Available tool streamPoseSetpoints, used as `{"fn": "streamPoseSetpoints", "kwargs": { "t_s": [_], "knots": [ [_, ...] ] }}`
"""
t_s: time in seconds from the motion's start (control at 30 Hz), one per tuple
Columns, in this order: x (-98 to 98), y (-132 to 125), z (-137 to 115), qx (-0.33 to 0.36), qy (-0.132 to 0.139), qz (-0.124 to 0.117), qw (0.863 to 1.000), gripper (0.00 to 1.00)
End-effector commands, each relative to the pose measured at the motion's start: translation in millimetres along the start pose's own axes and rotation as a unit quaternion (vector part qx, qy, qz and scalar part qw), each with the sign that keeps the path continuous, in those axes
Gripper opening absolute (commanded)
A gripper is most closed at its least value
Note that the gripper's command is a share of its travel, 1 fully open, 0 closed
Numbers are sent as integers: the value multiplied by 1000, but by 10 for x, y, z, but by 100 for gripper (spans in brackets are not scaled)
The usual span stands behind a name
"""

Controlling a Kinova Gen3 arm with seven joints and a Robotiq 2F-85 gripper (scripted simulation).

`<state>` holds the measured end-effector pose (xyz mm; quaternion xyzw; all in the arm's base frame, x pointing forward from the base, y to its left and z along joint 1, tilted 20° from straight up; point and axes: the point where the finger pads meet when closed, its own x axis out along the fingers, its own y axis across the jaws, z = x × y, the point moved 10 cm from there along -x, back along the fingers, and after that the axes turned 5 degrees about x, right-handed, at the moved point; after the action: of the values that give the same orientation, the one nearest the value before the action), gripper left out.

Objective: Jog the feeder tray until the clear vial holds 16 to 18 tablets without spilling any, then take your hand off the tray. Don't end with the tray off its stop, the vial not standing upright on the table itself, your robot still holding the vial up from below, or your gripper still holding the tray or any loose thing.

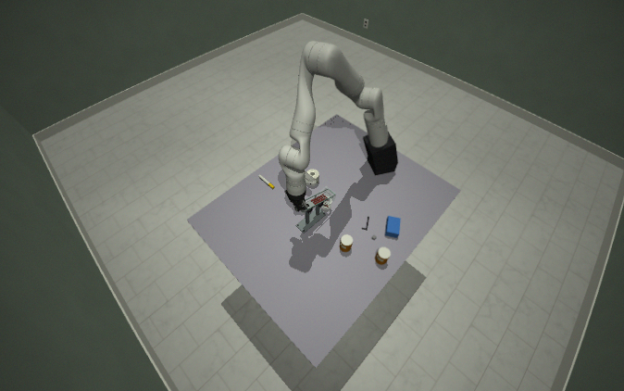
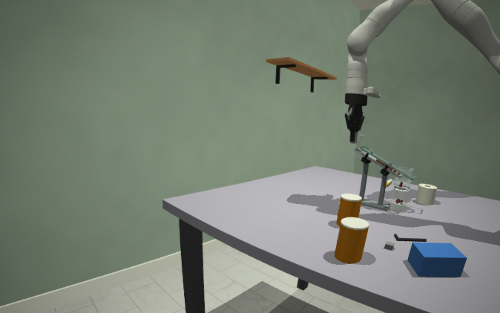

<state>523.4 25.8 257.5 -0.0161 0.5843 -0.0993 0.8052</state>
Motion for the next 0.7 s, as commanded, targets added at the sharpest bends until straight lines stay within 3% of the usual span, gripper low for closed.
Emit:
{"fn": "streamPoseSetpoints", "kwargs": {
  "t_s": [0.0, 0.67],
  "knots": [
    [-24, 2, 124, 1, 6, 0, 1000, 0],
    [-45, 1, 149, 1, 5, 0, 1000, 0]
  ]
}}
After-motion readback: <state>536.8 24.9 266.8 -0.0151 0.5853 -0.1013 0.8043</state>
